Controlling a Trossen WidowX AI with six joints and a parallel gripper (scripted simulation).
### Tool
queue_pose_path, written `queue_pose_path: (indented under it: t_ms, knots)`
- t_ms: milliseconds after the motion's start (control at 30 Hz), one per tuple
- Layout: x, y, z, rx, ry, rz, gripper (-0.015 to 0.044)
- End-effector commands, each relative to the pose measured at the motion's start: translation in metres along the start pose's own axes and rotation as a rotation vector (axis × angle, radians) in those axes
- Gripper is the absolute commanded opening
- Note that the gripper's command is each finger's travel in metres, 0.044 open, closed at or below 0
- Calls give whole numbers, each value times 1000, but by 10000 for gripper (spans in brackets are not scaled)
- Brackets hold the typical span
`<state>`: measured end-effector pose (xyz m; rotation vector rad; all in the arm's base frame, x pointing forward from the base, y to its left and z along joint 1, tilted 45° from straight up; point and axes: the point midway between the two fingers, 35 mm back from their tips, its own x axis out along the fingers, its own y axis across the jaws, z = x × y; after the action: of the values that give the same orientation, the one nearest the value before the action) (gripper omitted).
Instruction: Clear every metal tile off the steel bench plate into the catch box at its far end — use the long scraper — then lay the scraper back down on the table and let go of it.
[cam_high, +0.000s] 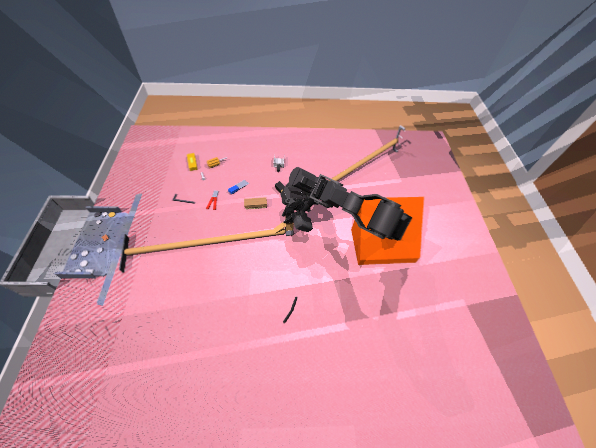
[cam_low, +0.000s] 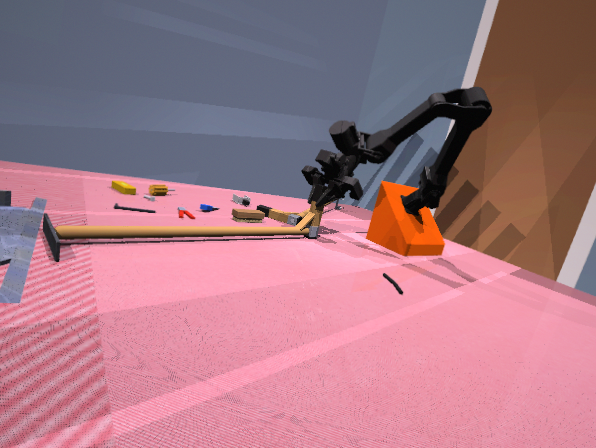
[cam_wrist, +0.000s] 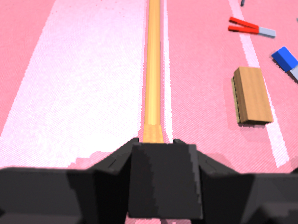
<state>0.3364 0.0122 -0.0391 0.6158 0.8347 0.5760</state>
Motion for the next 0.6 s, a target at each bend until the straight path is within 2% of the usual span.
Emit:
queue_pose_path:
  t_ms: [0, 567]
  knots:
    - [-1, -5, 2, 2, -5, -8, 0]
    - [-2, -27, 3, 32, -5, -34, 0]
